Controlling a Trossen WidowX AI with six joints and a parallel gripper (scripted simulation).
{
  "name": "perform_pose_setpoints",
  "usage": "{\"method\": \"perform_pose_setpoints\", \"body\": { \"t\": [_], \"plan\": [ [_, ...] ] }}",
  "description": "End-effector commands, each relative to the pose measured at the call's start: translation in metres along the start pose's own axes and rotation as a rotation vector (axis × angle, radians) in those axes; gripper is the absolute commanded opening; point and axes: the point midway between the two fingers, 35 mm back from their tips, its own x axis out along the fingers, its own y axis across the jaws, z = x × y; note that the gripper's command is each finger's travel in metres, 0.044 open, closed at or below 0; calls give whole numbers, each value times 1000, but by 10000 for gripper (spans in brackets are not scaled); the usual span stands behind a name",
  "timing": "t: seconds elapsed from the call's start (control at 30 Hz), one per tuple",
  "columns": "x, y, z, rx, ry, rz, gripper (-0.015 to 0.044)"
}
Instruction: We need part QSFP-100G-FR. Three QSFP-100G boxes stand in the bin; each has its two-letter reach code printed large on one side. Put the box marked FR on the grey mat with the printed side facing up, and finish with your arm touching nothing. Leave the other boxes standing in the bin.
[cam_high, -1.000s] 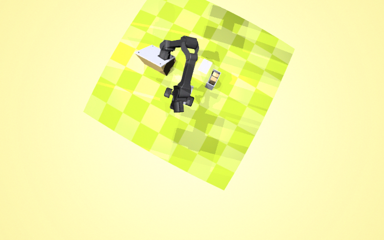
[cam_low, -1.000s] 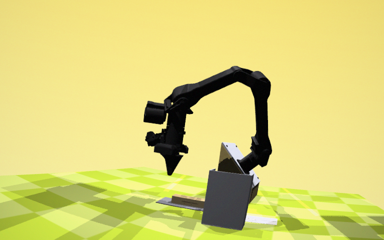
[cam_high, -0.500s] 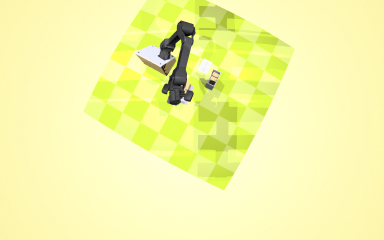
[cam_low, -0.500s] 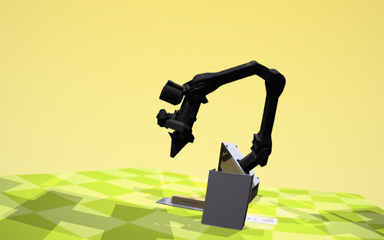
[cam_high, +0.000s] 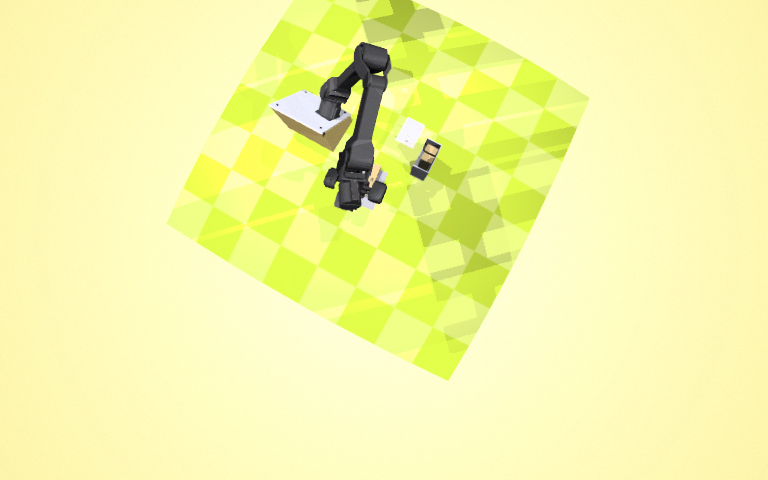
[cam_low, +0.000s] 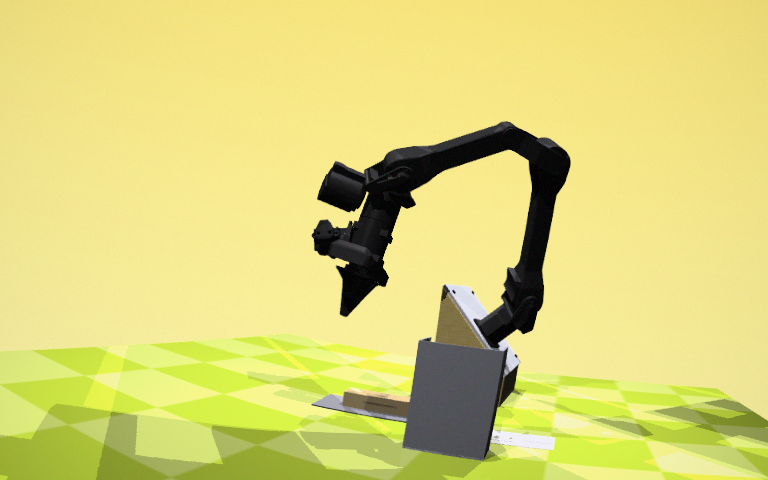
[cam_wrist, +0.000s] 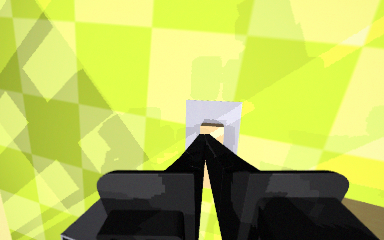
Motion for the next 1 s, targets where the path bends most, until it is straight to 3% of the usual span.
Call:
{"method": "perform_pose_setpoints", "body": {
  "t": [0.0, 0.03, 0.6, 0.97],
  "plan": [
    [0, 0, 0, 1, 1, -2, 0],
    [0, 0, 0, 1, 1, -2, 0],
    [-68, 11, 13, 1, -1, -2, 440],
    [-89, 12, 13, 1, -1, -2, 440]
  ]
}}
